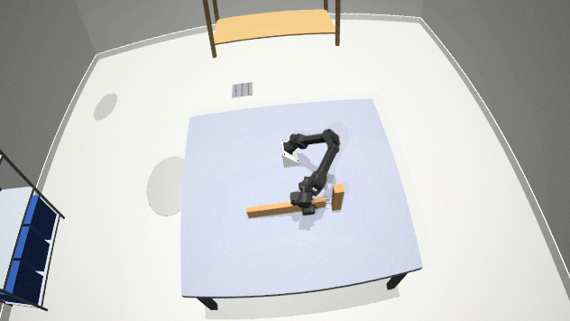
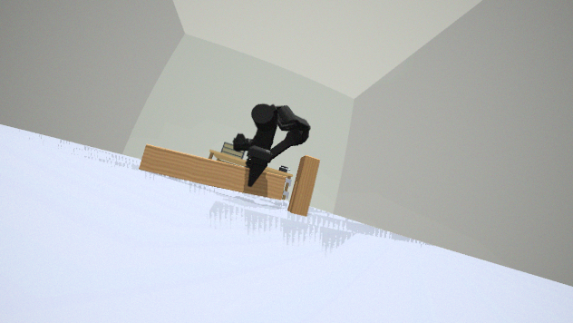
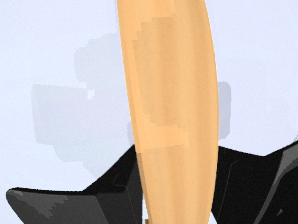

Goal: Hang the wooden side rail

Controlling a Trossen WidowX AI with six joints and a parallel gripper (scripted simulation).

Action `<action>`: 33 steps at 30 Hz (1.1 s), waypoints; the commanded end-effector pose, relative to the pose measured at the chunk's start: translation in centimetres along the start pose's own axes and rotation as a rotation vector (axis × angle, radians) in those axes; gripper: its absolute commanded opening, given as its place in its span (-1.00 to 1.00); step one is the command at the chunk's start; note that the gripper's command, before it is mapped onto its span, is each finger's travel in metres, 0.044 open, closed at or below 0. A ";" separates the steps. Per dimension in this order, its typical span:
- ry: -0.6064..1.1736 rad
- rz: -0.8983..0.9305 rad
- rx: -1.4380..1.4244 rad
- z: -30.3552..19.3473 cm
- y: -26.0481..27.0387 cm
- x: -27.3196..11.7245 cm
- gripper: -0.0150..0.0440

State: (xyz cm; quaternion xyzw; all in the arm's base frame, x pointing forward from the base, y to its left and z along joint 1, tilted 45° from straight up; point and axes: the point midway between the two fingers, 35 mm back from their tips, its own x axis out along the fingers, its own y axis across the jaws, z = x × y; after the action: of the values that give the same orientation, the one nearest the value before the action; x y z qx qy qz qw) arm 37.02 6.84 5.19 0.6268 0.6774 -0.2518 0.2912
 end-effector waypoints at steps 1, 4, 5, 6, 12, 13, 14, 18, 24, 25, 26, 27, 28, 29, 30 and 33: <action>0.000 0.009 0.001 -0.2 0.1 -0.4 -0.49; 0.000 0.009 0.001 -0.2 0.1 -0.4 -0.49; 0.000 0.009 0.001 -0.2 0.1 -0.4 -0.49; 0.000 0.009 0.001 -0.2 0.1 -0.4 -0.49; 0.000 0.009 0.001 -0.3 0.1 -0.4 -0.49; 0.000 0.009 0.001 -0.3 0.1 -0.4 -0.49; 0.000 0.009 0.001 -0.3 0.1 -0.3 -0.49; 0.001 0.009 0.001 -0.4 0.2 -0.3 -0.49; 0.001 0.009 0.001 -0.4 0.2 -0.3 -0.49; 0.001 0.009 0.001 -0.4 0.2 -0.3 -0.49; 0.001 0.009 0.001 -0.4 0.1 -0.3 -0.49; 0.001 0.009 0.001 -0.5 0.1 -0.3 -0.49; 0.001 0.009 0.001 -0.5 0.1 -0.3 -0.49; 0.001 0.009 0.001 -0.5 0.1 -0.3 -0.49; 0.001 0.009 0.001 -0.5 0.1 -0.3 -0.49; 0.001 0.009 0.001 -0.5 0.1 -0.3 -0.49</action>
State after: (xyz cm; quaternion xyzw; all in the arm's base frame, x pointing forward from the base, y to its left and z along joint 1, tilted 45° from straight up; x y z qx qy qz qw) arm 36.99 7.09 5.45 0.6266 0.6776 -0.2517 0.2912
